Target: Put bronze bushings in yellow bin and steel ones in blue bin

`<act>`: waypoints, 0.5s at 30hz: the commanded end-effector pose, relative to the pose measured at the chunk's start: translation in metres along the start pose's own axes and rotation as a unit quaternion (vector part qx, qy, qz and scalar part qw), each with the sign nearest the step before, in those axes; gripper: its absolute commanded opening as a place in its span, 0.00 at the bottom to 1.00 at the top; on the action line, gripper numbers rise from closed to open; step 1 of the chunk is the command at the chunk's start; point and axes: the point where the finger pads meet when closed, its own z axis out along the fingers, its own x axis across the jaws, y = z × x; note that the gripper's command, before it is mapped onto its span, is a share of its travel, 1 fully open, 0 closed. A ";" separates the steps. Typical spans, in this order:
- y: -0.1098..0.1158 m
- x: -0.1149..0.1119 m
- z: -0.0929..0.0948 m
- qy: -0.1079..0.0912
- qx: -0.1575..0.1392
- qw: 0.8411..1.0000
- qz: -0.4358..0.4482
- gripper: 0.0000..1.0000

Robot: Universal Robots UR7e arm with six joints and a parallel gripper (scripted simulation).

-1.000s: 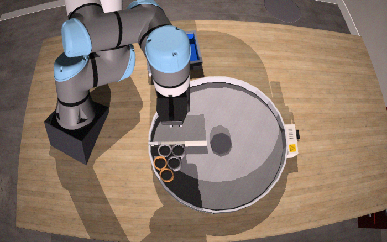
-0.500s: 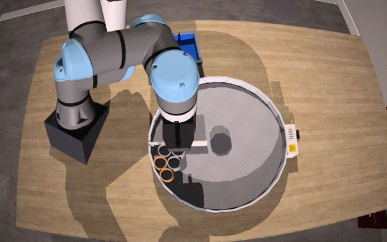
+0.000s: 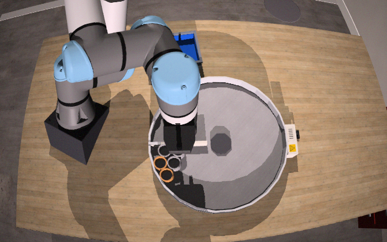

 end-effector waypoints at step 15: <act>-0.002 -0.001 0.020 0.000 0.001 1.000 -0.001 0.45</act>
